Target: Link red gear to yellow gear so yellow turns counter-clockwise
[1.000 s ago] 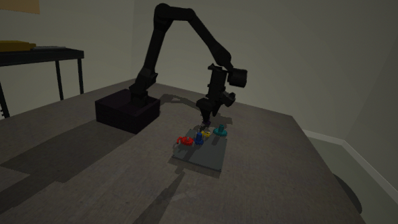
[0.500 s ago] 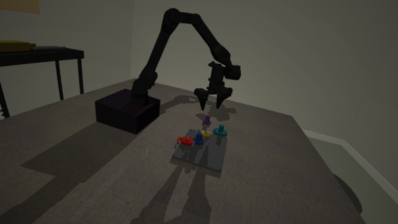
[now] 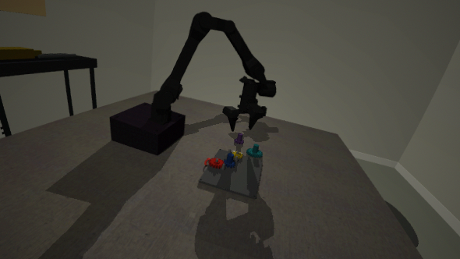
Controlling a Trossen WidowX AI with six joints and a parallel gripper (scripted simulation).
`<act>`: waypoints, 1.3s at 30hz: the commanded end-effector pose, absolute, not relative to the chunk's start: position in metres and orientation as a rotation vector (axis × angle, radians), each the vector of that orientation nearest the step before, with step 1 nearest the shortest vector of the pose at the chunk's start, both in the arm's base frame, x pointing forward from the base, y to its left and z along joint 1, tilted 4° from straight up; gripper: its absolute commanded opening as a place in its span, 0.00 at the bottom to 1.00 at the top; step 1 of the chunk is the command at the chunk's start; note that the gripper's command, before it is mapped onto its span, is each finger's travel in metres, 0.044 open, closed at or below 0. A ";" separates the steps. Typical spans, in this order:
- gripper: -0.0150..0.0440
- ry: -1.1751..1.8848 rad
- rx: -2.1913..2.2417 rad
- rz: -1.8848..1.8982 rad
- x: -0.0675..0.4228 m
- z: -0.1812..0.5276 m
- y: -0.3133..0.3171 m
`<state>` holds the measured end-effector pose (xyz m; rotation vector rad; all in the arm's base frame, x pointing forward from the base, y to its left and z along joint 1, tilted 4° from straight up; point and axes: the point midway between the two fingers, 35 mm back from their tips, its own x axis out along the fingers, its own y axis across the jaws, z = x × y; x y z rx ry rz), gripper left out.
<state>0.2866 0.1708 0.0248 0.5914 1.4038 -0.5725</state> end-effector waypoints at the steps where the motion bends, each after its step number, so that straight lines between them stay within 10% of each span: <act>1: 1.00 1.401 0.597 -0.577 0.287 0.020 0.171; 22: 1.00 1.401 0.596 -0.577 0.289 -0.005 0.170; 39: 0.34 1.401 0.596 -0.577 0.289 -0.005 0.170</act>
